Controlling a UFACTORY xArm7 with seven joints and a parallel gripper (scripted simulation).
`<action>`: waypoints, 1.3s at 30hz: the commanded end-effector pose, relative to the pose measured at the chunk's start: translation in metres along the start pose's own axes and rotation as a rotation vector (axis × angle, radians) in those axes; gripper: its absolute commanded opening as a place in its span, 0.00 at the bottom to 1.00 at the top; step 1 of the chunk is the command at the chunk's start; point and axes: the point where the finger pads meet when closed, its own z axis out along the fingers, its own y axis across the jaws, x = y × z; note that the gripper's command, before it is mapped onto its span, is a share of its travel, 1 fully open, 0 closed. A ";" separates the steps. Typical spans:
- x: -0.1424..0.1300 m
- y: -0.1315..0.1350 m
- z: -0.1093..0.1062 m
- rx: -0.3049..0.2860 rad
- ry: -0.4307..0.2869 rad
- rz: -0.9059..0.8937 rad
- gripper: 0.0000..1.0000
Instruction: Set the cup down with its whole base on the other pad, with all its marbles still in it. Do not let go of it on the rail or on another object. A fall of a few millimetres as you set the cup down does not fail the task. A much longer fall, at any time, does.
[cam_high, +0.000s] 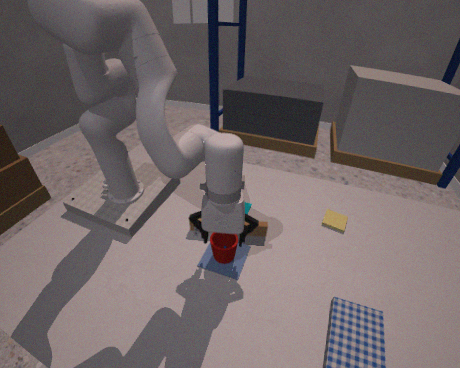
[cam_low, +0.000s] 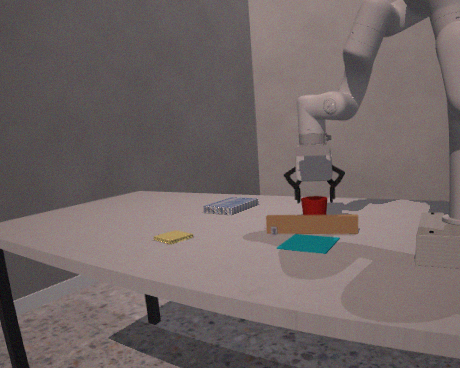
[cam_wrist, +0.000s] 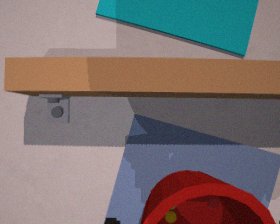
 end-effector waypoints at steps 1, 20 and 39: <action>-0.001 0.003 0.011 -0.006 -0.002 0.000 1.00; -0.002 0.004 0.027 -0.006 -0.002 0.000 1.00; -0.002 0.004 0.027 -0.006 -0.002 0.000 0.97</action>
